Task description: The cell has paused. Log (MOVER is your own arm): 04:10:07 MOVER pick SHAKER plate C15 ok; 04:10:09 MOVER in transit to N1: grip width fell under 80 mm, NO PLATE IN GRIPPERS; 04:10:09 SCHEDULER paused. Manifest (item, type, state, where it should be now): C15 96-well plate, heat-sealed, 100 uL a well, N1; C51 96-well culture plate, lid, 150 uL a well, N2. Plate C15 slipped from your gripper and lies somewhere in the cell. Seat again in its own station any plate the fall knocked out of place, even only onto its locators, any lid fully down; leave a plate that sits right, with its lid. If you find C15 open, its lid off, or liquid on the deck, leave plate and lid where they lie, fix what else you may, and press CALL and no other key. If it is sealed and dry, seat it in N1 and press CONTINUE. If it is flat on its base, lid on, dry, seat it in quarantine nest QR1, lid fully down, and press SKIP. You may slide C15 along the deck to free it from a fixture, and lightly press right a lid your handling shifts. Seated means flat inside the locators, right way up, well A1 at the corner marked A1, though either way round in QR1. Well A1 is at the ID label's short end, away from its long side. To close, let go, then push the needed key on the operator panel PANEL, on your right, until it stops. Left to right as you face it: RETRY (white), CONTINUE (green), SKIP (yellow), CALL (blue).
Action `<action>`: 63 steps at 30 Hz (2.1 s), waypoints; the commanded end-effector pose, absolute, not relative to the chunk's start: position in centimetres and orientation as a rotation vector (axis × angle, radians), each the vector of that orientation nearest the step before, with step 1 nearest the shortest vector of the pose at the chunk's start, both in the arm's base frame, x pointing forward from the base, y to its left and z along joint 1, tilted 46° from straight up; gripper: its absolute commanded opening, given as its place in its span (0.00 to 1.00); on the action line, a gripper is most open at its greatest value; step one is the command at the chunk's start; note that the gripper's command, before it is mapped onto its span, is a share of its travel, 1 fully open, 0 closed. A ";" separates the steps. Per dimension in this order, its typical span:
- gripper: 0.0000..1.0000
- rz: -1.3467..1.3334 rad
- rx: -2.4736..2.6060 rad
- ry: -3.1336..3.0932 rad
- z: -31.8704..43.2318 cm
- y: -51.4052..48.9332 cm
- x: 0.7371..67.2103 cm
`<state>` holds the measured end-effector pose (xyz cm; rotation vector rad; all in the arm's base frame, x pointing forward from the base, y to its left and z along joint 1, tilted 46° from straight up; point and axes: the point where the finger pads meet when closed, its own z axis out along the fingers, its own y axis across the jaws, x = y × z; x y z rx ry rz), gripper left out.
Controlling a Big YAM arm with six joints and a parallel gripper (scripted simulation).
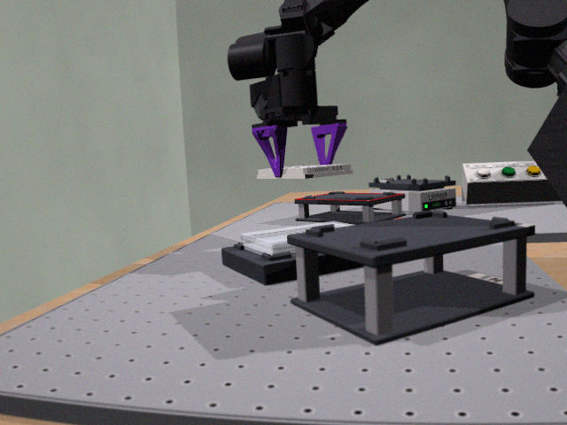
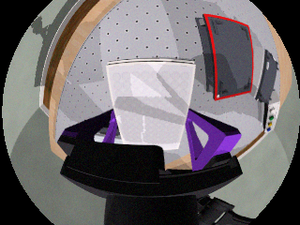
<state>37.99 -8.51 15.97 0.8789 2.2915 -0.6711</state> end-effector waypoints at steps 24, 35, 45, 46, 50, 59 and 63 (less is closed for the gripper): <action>0.00 -0.622 0.884 2.238 18.5 -7.7 39.1; 0.00 -0.622 0.884 2.238 18.5 -7.7 39.1; 0.00 -0.690 0.714 2.324 18.5 -7.6 39.1; 0.00 -0.705 0.679 2.340 18.5 -7.7 39.1; 0.00 -0.747 0.572 2.383 18.5 -7.8 39.1; 0.00 -0.859 0.255 2.488 18.5 -7.8 39.1; 0.00 -0.911 0.089 2.528 18.5 -7.8 39.1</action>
